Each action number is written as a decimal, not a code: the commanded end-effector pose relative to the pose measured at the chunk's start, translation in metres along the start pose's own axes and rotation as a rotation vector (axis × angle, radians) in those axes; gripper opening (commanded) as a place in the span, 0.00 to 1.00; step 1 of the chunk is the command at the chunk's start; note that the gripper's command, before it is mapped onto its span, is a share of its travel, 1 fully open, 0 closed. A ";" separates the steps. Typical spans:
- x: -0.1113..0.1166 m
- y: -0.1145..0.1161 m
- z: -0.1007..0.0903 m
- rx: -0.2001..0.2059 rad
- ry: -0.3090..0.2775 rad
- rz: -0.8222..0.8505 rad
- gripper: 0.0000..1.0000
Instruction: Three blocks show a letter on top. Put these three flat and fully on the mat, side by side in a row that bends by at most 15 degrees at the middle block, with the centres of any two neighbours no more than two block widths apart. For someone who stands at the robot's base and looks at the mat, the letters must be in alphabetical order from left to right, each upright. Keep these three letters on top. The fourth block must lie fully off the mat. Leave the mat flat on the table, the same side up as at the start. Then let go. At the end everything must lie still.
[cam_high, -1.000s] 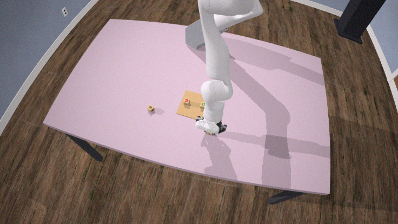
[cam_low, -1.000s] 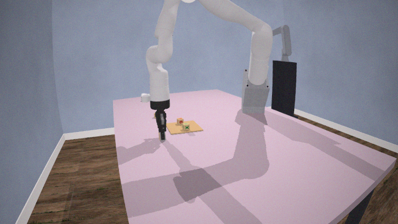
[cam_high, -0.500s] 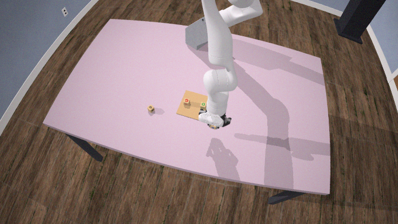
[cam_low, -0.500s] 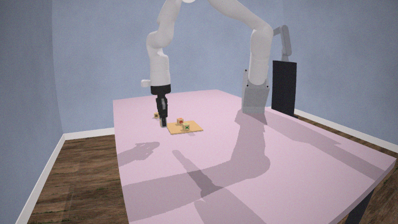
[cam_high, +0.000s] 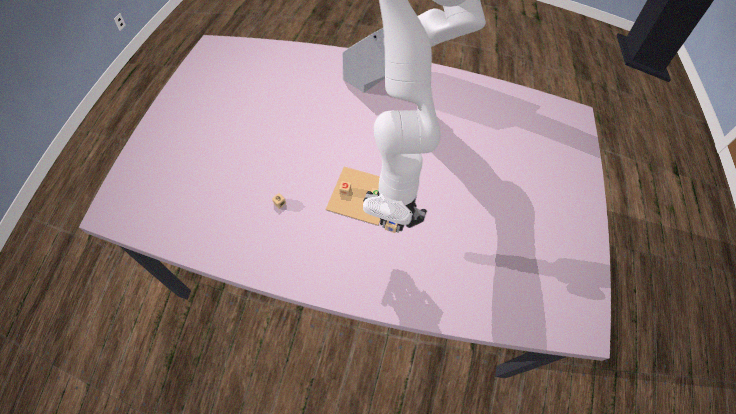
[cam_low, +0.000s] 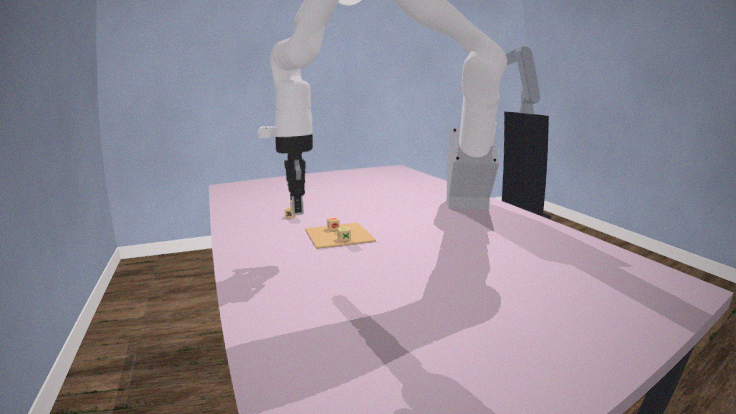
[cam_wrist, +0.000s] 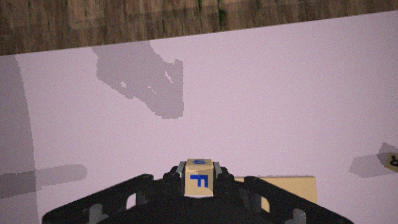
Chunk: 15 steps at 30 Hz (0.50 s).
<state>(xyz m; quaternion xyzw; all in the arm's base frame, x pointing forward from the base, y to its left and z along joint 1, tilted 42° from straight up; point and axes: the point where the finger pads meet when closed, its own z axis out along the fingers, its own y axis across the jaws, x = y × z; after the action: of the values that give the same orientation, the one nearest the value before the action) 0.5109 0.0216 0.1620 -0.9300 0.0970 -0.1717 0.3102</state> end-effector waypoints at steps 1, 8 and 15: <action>0.001 0.001 -0.001 -0.002 0.003 0.002 0.21; 0.000 0.002 -0.001 -0.002 0.002 -0.008 0.21; -0.005 0.008 -0.001 -0.004 -0.004 -0.065 0.21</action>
<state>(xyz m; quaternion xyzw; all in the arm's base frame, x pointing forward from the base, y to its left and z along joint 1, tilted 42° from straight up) 0.5065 0.0181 0.1577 -0.9339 0.0657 -0.1799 0.3019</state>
